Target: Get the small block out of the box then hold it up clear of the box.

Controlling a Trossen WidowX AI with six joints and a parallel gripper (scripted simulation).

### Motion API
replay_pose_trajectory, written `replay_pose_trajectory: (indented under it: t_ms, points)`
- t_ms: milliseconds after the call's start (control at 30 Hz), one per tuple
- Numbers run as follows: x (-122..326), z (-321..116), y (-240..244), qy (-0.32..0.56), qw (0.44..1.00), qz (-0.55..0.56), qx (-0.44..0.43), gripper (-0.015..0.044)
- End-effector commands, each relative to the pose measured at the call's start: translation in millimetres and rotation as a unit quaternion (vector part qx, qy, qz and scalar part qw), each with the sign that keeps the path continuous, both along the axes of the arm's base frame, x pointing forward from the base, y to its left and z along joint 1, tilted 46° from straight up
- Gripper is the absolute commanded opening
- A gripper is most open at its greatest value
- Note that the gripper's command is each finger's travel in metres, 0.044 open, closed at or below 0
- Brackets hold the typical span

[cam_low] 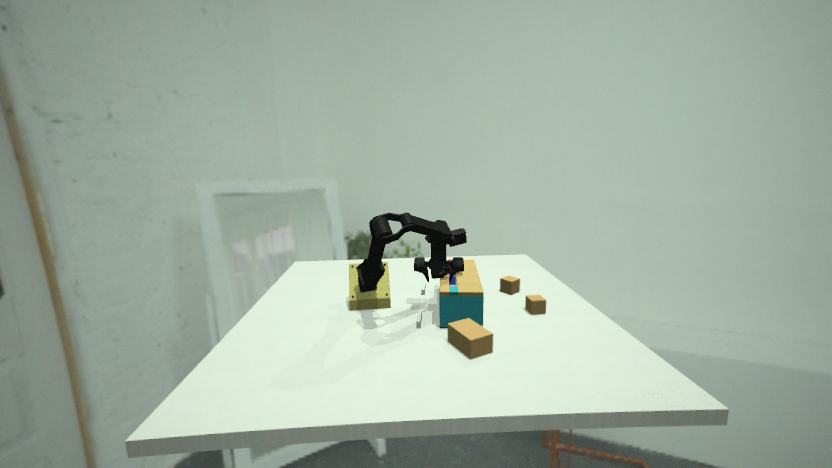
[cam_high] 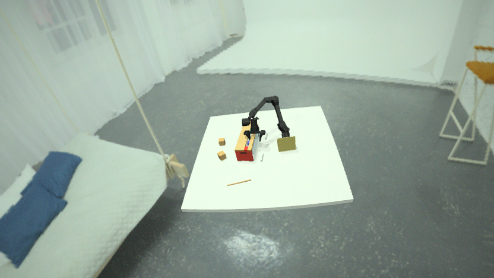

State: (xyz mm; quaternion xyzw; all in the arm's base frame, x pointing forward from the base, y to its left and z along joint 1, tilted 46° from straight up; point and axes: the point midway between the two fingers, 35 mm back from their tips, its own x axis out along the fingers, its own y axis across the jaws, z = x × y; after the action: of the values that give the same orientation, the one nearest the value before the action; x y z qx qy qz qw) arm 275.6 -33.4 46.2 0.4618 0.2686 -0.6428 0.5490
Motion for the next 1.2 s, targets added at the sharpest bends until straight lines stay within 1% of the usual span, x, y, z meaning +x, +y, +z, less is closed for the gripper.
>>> replay_pose_trajectory:
  t_ms: [0, 1167]
  points:
    - [2.3, -7.2, 5.6, 0.001, 1.000, -0.002, 0.002, 0.0400]
    - [21.4, -53.3, 48.4, 0.000, 1.000, -0.002, 0.003, 0.0400]
